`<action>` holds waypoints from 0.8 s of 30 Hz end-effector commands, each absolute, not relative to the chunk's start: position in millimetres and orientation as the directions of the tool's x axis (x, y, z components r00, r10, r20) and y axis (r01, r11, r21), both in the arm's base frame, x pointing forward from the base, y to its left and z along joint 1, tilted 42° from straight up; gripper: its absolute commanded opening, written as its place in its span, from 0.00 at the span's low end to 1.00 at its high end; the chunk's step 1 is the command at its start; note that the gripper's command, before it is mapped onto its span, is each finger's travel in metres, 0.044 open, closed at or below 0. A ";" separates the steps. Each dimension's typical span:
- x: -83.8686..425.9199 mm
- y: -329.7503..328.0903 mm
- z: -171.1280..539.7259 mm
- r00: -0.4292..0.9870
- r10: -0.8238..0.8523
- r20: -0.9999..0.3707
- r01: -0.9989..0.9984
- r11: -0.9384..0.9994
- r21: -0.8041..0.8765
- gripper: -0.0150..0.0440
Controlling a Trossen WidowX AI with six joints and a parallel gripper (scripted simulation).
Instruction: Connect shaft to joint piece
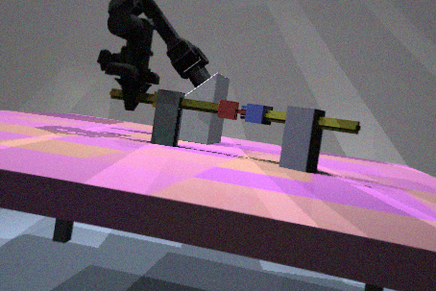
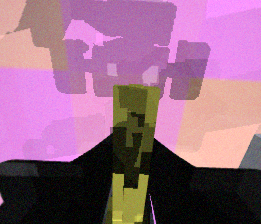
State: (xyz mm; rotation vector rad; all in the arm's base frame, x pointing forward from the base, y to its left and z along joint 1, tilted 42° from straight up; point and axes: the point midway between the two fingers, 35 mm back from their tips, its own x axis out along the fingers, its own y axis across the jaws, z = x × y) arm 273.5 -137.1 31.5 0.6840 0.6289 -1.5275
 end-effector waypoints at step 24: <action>273.8 -137.1 31.6 -0.036 -0.671 -0.741 0.998 -0.064 0.009 1.00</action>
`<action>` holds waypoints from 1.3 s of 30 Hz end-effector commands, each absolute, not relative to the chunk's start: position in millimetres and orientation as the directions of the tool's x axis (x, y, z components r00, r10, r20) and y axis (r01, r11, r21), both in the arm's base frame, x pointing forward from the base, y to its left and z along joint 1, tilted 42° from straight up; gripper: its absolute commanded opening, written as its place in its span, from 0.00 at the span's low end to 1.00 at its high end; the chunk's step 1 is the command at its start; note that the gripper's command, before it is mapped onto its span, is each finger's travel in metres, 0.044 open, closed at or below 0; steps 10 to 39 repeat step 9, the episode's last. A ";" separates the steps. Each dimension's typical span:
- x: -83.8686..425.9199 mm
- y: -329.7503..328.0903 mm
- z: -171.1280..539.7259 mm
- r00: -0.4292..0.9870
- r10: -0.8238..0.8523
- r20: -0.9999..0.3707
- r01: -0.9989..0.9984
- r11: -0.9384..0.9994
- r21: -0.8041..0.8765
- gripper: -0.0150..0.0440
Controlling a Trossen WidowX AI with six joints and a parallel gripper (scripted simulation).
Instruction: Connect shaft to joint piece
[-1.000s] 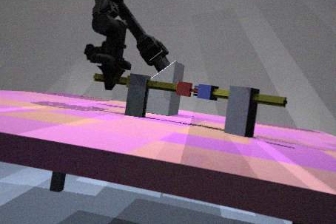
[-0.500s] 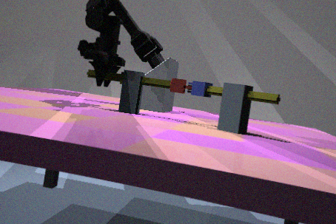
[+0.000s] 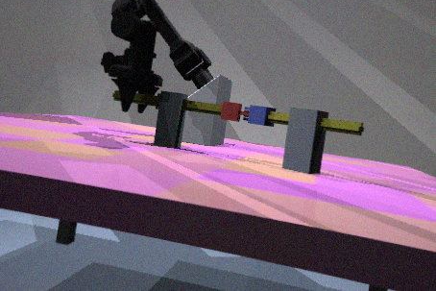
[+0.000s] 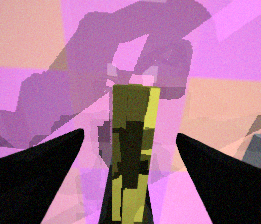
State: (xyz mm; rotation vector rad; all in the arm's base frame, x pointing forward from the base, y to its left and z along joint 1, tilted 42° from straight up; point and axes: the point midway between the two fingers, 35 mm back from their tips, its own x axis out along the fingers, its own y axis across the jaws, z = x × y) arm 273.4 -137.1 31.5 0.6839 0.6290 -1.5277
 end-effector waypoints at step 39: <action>274.7 -117.3 53.1 -0.035 -0.667 -0.744 0.998 -0.062 0.008 1.00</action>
